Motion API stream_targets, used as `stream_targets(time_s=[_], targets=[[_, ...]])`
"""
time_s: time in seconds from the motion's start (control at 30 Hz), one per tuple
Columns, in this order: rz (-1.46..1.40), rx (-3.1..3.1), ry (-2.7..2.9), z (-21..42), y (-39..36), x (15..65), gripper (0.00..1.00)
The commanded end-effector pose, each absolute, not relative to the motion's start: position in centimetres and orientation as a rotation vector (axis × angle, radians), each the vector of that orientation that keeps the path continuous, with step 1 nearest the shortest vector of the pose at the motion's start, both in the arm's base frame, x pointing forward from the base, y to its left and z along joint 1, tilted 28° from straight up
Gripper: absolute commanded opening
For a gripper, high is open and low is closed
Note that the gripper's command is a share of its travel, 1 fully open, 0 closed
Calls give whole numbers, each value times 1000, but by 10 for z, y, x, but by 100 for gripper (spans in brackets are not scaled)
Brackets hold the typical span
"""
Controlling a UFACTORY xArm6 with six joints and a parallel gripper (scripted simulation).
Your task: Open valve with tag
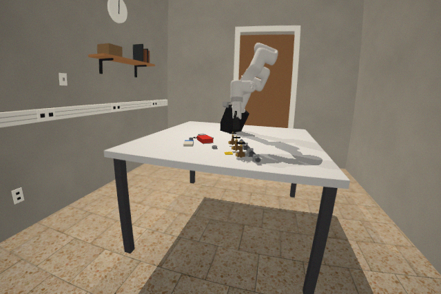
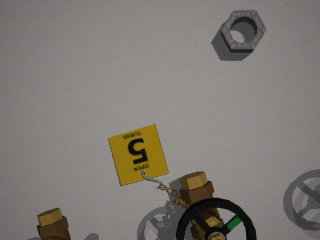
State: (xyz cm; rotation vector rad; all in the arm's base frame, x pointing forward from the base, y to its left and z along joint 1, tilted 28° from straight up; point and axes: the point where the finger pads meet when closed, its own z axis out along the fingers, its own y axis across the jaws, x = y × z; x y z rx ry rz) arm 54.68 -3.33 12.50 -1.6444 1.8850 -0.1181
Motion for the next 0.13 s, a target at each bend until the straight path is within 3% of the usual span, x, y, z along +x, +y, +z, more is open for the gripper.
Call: stream_targets(time_s=[0.0, 0.1], targets=[[-123, -1643, 1883, 127, -34, 548, 100], [-123, -1643, 1883, 127, -34, 548, 100]])
